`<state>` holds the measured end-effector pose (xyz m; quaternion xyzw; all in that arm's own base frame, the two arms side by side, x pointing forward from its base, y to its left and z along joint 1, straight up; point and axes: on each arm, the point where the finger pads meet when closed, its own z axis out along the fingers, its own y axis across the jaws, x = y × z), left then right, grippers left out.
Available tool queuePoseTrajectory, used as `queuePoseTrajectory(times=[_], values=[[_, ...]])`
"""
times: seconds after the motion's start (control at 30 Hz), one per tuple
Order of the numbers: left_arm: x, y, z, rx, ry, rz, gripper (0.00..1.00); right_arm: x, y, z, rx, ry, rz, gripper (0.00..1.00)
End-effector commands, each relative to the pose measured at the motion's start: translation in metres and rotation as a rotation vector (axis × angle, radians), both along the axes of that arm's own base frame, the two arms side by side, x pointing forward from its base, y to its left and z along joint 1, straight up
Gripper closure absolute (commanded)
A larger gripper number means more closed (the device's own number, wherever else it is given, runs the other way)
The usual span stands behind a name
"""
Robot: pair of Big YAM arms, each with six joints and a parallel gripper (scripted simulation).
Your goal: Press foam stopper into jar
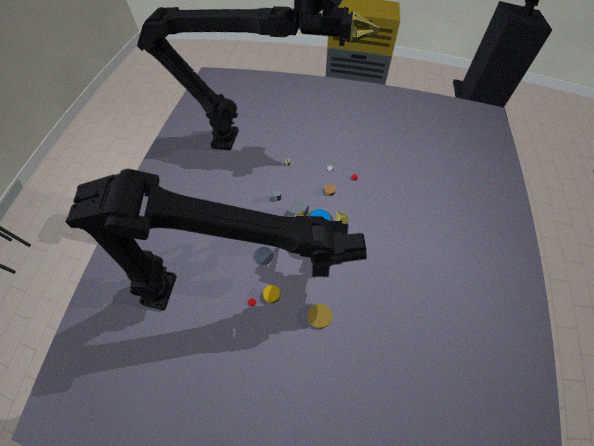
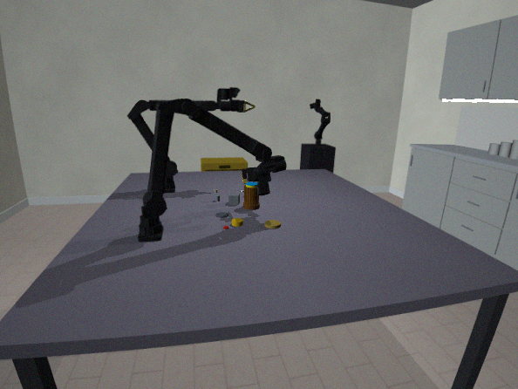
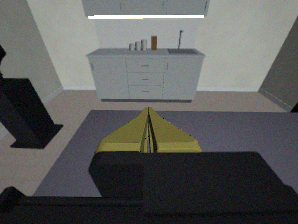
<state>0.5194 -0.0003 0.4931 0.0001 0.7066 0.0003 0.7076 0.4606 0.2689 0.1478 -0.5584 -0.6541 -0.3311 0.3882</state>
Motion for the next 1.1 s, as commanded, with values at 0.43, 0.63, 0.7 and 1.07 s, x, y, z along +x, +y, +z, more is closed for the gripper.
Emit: queuePoseTrajectory(times=[0.43,0.63,0.7,1.07], values=[[-0.004,-0.004,0.068,-0.008,-0.117,-0.005,1.00,0.008,0.005,-0.009,0.013,-0.038,0.002,0.02],[-0.004,-0.004,0.068,-0.008,-0.117,-0.005,1.00,-0.003,0.006,-0.037,0.001,0.012,0.005,0.02],[-0.004,-0.004,0.068,-0.008,-0.117,-0.005,1.00,-0.003,0.006,-0.041,0.001,0.012,0.005,0.02],[-0.004,-0.004,0.068,-0.008,-0.117,-0.005,1.00,-0.004,0.006,-0.055,0.001,0.011,0.006,0.02]])
